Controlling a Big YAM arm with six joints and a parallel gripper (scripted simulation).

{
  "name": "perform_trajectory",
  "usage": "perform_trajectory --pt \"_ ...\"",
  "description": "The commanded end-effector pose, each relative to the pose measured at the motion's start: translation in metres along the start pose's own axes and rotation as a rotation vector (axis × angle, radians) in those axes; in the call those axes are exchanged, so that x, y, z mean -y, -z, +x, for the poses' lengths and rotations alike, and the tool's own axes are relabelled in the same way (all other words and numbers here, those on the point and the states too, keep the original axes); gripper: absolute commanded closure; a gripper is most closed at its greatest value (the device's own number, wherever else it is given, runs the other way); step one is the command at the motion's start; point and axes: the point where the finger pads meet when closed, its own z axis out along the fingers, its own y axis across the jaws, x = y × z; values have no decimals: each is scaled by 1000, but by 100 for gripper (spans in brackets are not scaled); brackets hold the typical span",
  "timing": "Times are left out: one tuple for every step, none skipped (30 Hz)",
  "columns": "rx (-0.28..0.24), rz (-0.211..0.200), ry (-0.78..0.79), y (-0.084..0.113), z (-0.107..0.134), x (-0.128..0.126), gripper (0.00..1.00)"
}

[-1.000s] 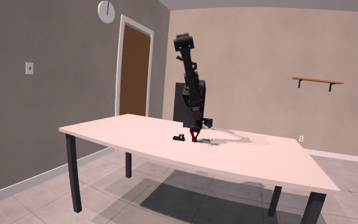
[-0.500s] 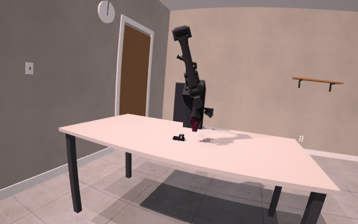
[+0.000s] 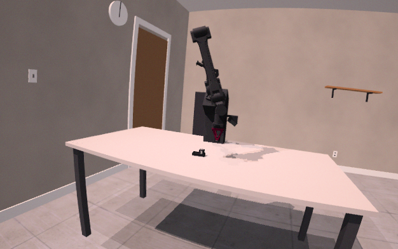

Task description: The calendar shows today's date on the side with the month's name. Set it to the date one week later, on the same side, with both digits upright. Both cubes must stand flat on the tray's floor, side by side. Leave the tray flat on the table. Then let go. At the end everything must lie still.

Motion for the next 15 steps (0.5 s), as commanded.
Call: perform_trajectory --pt "15 -3 -2 3 -7 -1 75" --pt "16 -2 -2 4 -7 -1 75" --pt "1 3 -4 3 4 2 75" --pt "1 1 2 3 8 1 75" --pt "0 -4 3 3 15 0 75" --pt "0 -8 2 2 25 1 75" --pt "1 -11 1 2 37 1 75" --pt "1 -12 0 3 50 1 75" --pt "1 -12 0 3 50 1 75" --pt "1 -12 0 3 50 1 75" --pt "1 -9 -2 4 64 4 75" --pt "1 -10 -2 6 78 2 75" --pt "1 -8 -3 8 91 1 75" --pt "0 -4 -3 10 102 0 75" --pt "-1 -1 -3 13 111 0 75"
